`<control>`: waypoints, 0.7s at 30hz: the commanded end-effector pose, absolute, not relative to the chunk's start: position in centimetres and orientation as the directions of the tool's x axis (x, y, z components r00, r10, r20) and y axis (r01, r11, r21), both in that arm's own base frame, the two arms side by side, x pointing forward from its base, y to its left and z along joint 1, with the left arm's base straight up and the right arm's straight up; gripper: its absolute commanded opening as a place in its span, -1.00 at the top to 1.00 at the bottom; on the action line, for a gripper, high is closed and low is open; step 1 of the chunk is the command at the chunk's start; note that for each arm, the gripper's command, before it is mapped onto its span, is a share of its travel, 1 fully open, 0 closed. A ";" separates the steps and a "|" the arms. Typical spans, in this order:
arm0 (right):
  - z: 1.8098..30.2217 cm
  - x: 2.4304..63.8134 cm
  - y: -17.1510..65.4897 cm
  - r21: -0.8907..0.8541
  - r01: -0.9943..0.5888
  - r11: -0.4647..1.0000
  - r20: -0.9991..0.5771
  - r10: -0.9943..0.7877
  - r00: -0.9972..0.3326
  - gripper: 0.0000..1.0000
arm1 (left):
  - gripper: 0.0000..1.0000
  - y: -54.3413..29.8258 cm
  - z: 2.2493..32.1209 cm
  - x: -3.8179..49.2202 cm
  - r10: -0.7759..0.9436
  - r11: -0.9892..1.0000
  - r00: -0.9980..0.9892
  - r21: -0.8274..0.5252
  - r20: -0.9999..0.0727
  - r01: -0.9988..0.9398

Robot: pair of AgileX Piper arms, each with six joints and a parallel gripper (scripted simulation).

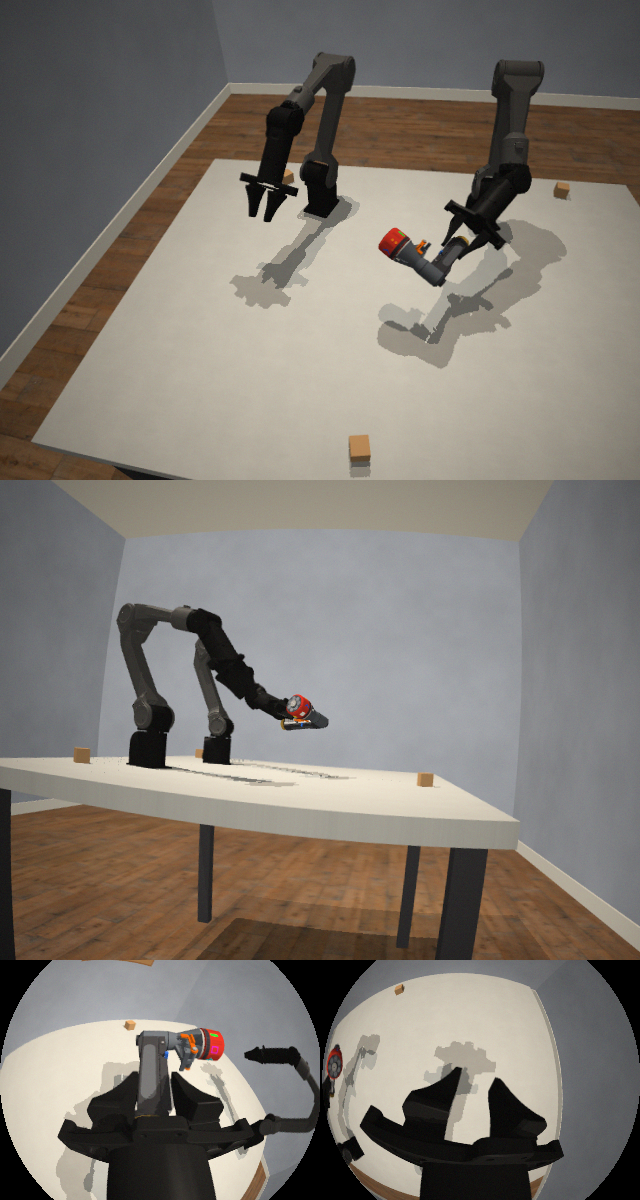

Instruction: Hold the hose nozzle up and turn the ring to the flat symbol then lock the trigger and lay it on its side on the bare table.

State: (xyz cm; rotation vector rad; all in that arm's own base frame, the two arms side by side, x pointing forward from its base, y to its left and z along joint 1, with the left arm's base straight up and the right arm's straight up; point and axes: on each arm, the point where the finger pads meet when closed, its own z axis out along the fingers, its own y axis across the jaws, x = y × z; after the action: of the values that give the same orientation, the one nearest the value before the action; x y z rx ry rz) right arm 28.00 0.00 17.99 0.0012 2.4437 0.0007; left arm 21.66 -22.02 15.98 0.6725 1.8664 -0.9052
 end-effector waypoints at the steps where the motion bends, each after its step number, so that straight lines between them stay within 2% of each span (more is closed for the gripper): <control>1: 18.1 28.0 0.0 0.001 0.001 1.000 -0.646 0.001 -0.764 0.00 | 0.04 -22.1 16.6 21.9 0.060 0.575 -0.415 -0.308 -0.908 0.758; 15: 18.1 28.0 0.0 0.001 0.001 1.000 -0.646 0.001 -0.764 0.00 | 0.04 -21.0 20.3 21.5 0.073 0.586 -0.410 -0.294 -0.909 0.755; 16: 18.1 28.0 0.0 0.001 0.001 1.000 -0.646 0.001 -0.764 -1.00 | 0.04 -21.0 20.4 21.5 0.070 0.586 -0.408 -0.293 -0.910 0.756; 21: 18.1 28.0 0.0 0.001 0.001 1.000 -0.646 0.001 -0.764 -1.00 | 0.04 -21.0 20.4 21.5 0.067 0.585 -0.406 -0.293 -0.912 0.756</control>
State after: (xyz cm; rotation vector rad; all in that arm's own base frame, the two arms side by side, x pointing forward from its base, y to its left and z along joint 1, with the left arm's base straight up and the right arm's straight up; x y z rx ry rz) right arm 28.00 0.00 17.99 0.0012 2.4437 0.0007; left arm 21.49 -20.95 20.03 0.6711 1.8602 -0.8872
